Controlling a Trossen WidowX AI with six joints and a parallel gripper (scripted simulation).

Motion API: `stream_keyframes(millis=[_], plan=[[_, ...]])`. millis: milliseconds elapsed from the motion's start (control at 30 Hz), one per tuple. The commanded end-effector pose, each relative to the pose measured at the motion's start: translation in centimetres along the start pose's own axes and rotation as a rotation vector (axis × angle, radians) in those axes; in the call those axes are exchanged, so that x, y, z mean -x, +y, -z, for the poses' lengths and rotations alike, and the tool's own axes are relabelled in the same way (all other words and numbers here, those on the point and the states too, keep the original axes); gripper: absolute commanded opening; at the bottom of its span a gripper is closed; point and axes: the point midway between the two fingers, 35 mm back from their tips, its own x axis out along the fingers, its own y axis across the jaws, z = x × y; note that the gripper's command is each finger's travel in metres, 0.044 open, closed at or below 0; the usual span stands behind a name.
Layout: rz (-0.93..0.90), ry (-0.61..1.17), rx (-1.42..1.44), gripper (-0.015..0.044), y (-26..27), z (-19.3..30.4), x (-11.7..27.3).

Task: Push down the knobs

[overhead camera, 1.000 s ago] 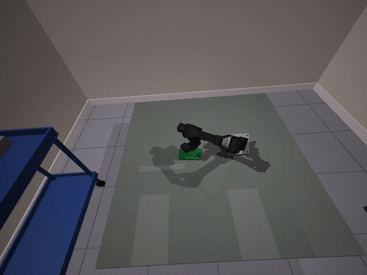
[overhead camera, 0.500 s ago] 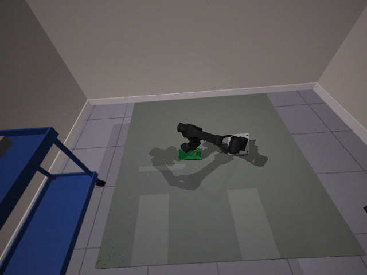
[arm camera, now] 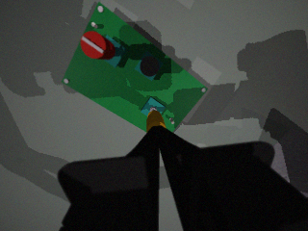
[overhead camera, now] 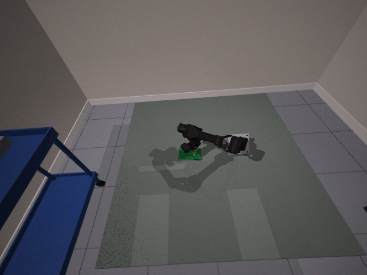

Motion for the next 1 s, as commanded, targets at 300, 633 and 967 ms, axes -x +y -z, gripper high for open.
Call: stream_keyframes(millis=[300,633,967], plan=[[-0.001,0.003,0.006,0.0,0.14,0.08,-0.86],[-0.001,0.003,0.006,0.0,0.14,0.08,-1.34],[-0.001,0.003,0.006,0.0,0.14,0.08,-1.63]])
